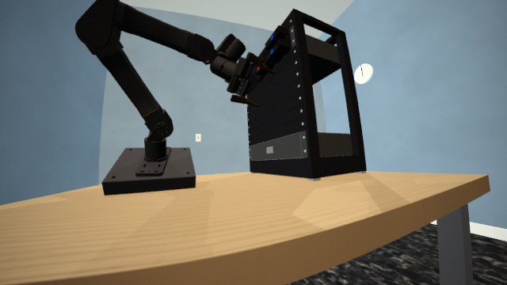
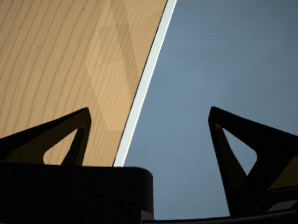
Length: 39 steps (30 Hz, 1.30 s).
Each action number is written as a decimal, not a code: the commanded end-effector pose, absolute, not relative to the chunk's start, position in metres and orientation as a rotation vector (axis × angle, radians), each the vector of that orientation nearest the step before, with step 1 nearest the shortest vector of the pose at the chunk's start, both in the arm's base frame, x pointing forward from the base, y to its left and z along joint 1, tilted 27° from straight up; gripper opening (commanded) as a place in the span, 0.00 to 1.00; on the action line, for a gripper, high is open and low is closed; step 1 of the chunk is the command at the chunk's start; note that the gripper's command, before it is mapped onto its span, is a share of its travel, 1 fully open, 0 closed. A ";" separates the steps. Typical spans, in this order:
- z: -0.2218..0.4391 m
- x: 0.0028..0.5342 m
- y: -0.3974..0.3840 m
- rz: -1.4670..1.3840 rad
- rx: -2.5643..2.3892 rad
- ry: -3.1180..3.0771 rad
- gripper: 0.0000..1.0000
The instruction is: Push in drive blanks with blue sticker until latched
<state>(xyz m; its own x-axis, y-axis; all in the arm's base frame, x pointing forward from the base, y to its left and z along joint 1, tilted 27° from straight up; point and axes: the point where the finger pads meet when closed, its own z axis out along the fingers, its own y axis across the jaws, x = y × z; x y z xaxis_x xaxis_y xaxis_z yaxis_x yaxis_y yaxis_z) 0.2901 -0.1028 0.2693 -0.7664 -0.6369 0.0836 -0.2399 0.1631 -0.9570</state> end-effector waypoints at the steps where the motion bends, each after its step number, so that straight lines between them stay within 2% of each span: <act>1: 0.297 0.276 -0.072 -1.663 -0.934 1.928 1.00; 11: 0.348 0.240 -0.001 -1.638 -1.166 1.573 1.00; 39: 0.401 0.184 0.133 -1.535 -1.547 0.938 1.00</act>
<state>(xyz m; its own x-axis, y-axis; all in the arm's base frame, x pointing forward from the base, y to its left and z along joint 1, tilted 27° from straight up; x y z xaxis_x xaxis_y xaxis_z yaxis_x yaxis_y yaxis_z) 0.1890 0.1240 0.3902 -0.0005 -0.9006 0.4346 -0.0190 -0.4345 -0.9005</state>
